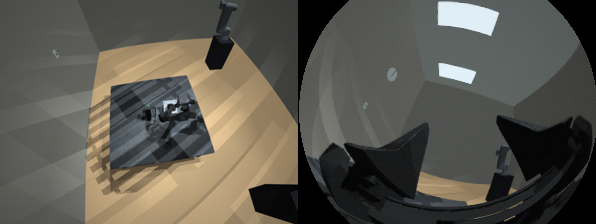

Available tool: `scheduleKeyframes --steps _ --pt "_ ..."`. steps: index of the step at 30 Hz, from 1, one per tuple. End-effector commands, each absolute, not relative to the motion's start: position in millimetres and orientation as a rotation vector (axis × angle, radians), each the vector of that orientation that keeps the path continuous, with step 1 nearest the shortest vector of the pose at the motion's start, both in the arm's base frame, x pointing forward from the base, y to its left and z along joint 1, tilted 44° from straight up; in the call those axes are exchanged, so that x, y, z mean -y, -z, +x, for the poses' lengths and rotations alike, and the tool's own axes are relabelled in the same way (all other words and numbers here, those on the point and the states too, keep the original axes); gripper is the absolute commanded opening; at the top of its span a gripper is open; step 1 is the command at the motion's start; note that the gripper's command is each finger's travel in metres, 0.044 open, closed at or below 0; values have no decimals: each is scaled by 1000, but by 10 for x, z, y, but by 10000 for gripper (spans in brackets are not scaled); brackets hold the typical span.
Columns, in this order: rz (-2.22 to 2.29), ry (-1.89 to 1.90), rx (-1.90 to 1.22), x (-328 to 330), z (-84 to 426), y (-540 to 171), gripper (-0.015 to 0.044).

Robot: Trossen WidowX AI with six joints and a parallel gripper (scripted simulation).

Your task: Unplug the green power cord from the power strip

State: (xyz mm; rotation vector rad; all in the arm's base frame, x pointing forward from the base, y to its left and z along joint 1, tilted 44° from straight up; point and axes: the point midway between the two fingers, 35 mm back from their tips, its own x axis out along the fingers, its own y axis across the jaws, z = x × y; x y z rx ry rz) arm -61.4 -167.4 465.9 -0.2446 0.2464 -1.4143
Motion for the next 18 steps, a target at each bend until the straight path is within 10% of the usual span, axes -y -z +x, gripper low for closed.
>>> scheduleKeyframes --steps 1,9,18 --pt "-241 1412 -244 1679 -617 -4656 374" --pt "38 1248 -84 2082 -750 -4372 164" --pt "508 1022 -24 2786 -507 -3678 160"
